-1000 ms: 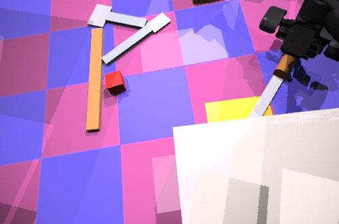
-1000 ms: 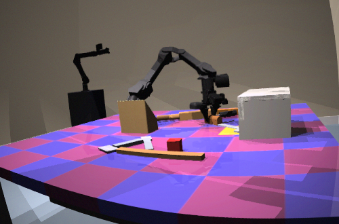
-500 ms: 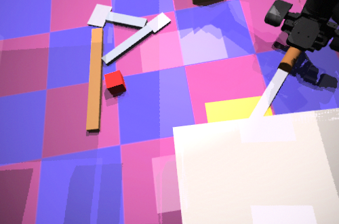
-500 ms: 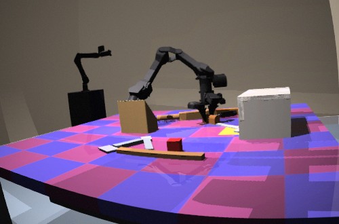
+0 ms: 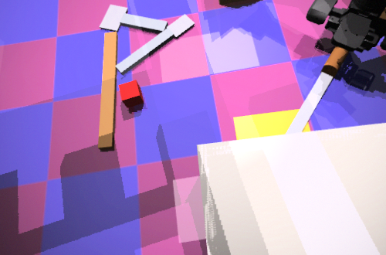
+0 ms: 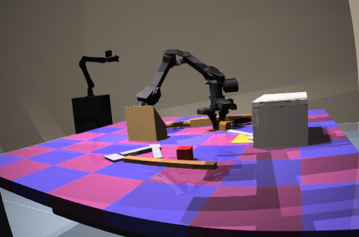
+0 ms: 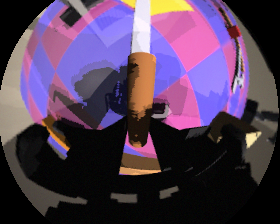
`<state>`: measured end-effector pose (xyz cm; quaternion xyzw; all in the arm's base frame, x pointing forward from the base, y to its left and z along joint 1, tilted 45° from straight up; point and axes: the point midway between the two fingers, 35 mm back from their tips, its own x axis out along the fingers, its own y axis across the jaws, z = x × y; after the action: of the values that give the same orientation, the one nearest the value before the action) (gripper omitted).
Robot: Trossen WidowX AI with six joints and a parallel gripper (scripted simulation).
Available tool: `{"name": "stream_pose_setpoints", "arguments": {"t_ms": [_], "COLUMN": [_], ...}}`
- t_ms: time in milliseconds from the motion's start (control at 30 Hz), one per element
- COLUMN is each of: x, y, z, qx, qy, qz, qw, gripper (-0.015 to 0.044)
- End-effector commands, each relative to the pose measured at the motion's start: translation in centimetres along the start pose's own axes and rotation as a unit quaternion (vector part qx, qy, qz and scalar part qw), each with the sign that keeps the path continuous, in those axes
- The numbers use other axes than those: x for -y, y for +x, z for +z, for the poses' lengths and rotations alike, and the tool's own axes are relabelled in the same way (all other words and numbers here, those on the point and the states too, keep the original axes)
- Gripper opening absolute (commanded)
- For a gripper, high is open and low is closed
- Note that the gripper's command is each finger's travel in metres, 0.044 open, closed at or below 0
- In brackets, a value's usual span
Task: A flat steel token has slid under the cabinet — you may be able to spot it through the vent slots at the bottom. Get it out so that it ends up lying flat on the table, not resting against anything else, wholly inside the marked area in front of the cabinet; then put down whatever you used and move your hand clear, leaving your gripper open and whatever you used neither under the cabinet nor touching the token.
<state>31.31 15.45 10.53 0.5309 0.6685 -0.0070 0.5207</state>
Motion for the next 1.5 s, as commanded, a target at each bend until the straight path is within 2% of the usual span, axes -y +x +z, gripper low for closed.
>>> {"name": "stream_pose_setpoints", "arguments": {"t_ms": [0,533,1233,1467], "x": [0.0,0.6,-0.6,-0.5], "y": [-0.2,-2.2,-1.5,-1.3], "z": [0.0,-0.2,-0.9,-1.5], "qx": [0.000,0.001,0.000,-0.011], "qy": [0.000,0.007,0.006,0.001], "qz": [0.000,-0.002,-0.001,-0.005], "qw": [1.000,1.000,1.000,1.000], "gripper": [0.0000,0.0000,0.0000,0.0184]}}
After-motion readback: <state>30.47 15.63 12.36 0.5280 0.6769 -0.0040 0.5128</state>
